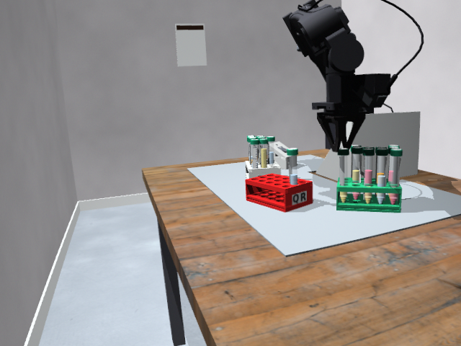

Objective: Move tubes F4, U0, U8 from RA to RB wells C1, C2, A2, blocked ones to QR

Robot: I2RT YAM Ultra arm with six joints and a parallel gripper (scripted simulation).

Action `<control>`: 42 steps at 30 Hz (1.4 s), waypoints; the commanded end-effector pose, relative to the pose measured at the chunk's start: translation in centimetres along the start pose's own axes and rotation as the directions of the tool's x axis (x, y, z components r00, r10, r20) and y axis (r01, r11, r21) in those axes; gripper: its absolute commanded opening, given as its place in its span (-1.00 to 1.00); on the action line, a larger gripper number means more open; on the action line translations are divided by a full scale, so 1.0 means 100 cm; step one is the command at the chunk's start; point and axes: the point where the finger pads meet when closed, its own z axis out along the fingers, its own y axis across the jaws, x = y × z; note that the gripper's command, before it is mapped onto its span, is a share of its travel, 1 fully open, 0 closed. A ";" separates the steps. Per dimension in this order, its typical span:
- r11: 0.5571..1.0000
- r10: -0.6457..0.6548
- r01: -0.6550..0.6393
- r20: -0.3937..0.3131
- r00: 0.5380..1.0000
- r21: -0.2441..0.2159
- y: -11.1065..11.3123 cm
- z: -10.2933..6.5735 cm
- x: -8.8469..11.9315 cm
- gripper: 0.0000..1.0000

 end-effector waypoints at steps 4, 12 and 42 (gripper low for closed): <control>0.999 0.015 -0.017 0.041 0.999 0.042 -0.009 -0.012 -0.002 -0.40; 0.999 0.011 -0.012 0.034 0.999 0.036 -0.007 -0.007 -0.001 -0.40; 0.998 0.018 -0.021 0.053 0.998 0.053 -0.011 -0.015 -0.006 -1.00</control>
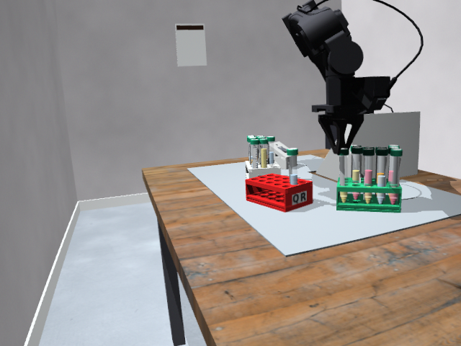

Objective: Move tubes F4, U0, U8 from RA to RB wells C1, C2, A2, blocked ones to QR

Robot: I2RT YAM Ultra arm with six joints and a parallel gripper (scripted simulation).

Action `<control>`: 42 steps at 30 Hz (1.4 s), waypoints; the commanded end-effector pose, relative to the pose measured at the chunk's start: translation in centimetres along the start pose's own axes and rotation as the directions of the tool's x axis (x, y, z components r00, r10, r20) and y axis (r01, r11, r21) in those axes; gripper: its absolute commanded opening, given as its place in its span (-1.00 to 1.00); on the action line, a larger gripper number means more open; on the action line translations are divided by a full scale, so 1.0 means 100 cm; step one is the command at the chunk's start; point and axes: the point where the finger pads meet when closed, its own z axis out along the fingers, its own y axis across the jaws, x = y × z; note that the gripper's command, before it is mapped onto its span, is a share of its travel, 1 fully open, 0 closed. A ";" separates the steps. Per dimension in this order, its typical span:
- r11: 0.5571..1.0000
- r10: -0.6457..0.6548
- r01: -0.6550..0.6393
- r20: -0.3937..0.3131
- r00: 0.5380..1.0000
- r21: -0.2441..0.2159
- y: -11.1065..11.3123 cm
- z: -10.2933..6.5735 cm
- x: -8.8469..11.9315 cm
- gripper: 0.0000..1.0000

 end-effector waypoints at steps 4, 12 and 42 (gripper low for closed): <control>0.998 0.016 -0.019 0.051 0.999 0.053 -0.011 -0.019 -0.006 -1.00; 0.999 0.019 -0.021 0.045 0.999 0.036 -0.007 -0.027 -0.003 -1.00; 0.999 0.018 -0.020 0.045 0.999 0.035 -0.002 -0.055 -0.004 -1.00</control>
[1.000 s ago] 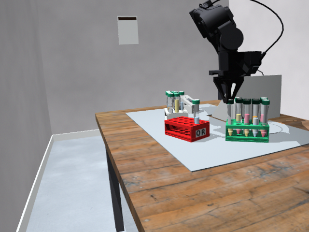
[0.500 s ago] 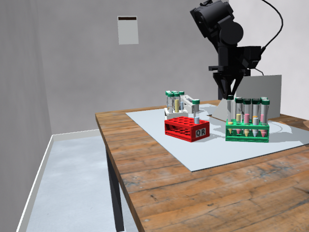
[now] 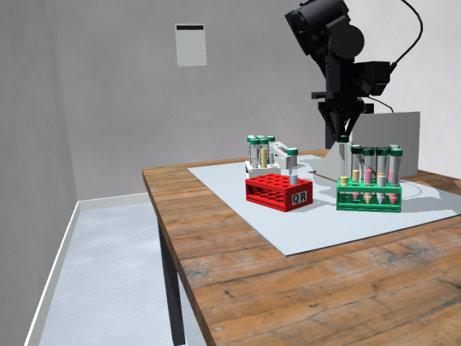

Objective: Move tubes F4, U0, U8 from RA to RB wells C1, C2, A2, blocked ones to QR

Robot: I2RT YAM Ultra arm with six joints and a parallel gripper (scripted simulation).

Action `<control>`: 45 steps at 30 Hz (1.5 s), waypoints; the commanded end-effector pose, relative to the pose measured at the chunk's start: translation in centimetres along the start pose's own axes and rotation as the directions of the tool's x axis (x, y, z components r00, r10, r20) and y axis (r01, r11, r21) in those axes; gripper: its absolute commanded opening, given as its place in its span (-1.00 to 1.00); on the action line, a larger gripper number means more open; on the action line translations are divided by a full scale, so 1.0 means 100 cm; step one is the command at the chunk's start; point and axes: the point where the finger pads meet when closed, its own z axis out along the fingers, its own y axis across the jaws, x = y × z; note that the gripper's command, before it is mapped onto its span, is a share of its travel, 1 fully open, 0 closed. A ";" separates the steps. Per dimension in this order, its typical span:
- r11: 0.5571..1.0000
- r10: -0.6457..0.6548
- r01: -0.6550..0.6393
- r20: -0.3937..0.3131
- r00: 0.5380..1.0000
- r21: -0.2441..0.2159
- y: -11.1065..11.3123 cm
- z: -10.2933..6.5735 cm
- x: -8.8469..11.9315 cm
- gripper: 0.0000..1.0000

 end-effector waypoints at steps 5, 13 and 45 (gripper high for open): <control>0.999 0.012 -0.013 0.045 0.999 0.033 -0.001 -0.032 -0.004 -1.00; 0.999 0.012 -0.013 0.045 0.999 0.033 0.000 -0.040 -0.003 -1.00; 1.000 0.003 -0.004 0.033 0.999 0.024 0.012 -0.052 0.003 -1.00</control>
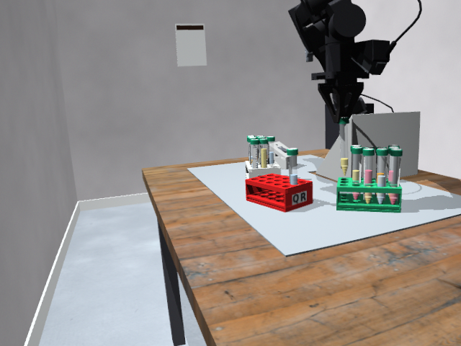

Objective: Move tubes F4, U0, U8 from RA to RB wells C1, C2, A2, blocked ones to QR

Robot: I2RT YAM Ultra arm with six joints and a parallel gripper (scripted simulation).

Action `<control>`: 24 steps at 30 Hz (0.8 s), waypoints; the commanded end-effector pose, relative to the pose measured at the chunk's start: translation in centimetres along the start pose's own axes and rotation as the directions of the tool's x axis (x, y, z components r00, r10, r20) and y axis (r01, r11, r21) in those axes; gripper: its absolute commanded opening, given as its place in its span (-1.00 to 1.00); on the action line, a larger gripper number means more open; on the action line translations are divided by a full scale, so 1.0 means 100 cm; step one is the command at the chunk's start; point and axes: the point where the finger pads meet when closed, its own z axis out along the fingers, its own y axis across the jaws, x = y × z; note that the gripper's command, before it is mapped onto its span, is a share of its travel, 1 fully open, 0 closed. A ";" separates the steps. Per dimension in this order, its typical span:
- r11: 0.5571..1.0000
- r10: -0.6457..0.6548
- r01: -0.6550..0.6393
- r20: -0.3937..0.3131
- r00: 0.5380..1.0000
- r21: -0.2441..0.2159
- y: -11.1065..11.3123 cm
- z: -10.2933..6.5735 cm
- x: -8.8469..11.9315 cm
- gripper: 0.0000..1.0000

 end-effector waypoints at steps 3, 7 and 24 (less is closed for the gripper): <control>1.000 0.002 -0.003 0.034 0.999 0.023 0.011 -0.015 0.003 -1.00; 1.000 0.003 -0.004 0.034 0.999 0.023 0.015 -0.014 0.008 -1.00; 1.000 0.003 -0.004 0.034 0.999 0.022 0.032 -0.013 0.026 -1.00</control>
